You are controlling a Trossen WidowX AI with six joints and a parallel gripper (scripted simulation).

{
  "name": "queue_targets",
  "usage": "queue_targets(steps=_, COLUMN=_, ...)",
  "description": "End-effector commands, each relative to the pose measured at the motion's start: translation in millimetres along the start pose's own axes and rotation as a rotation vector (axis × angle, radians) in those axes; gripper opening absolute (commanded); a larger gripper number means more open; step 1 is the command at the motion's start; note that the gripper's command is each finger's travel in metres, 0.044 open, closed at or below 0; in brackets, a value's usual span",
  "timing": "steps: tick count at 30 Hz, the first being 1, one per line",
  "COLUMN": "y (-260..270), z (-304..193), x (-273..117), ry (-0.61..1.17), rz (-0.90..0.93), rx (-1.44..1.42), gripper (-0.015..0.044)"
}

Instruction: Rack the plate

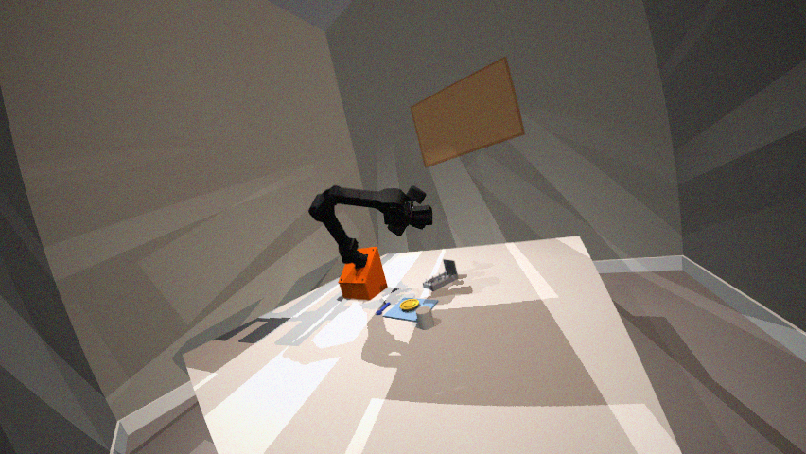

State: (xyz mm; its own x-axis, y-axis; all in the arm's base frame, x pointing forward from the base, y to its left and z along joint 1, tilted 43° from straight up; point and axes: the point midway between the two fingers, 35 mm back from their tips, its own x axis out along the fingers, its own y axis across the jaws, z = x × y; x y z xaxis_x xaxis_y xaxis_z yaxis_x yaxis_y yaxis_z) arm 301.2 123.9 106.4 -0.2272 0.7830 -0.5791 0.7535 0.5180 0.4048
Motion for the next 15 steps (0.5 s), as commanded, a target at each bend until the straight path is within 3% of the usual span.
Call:
queue_targets(steps=1, y=-0.6, z=0.3, x=0.0, ry=-0.003, rz=-0.004, rx=-0.001, gripper=0.04)
queue_targets(steps=15, y=-48.6, z=24.2, x=-12.2, ry=-0.26, rz=-0.368, rx=-0.11, gripper=0.04)
